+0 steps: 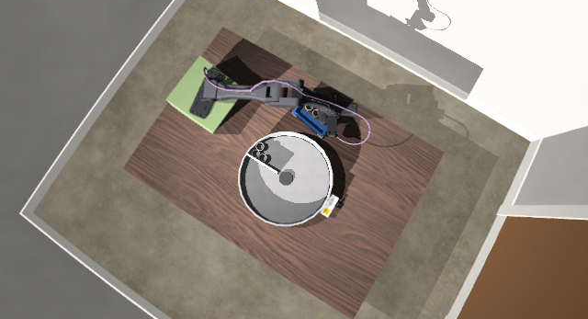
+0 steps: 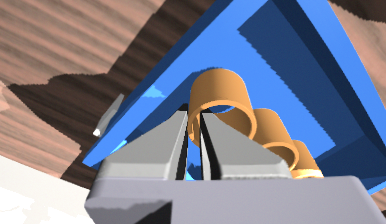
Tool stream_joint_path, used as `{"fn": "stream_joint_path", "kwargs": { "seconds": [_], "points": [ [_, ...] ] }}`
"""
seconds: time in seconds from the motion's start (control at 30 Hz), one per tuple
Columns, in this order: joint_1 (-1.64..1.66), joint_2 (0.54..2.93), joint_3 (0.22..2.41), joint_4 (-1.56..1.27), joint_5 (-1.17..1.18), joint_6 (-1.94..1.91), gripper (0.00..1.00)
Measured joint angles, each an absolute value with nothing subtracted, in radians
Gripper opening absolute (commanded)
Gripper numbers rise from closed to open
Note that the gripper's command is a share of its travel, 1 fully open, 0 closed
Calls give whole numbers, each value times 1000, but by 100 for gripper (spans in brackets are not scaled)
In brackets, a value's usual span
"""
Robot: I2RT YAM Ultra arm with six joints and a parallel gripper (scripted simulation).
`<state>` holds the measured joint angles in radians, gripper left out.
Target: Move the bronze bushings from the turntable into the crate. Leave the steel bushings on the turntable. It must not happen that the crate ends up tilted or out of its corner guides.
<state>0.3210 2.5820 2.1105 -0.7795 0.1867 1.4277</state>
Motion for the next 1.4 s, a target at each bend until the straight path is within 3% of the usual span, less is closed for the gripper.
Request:
{"fn": "stream_joint_path", "kwargs": {
  "seconds": [1.4],
  "points": [
    [321,2598,2141,-789,187,1427,0]
  ]
}}
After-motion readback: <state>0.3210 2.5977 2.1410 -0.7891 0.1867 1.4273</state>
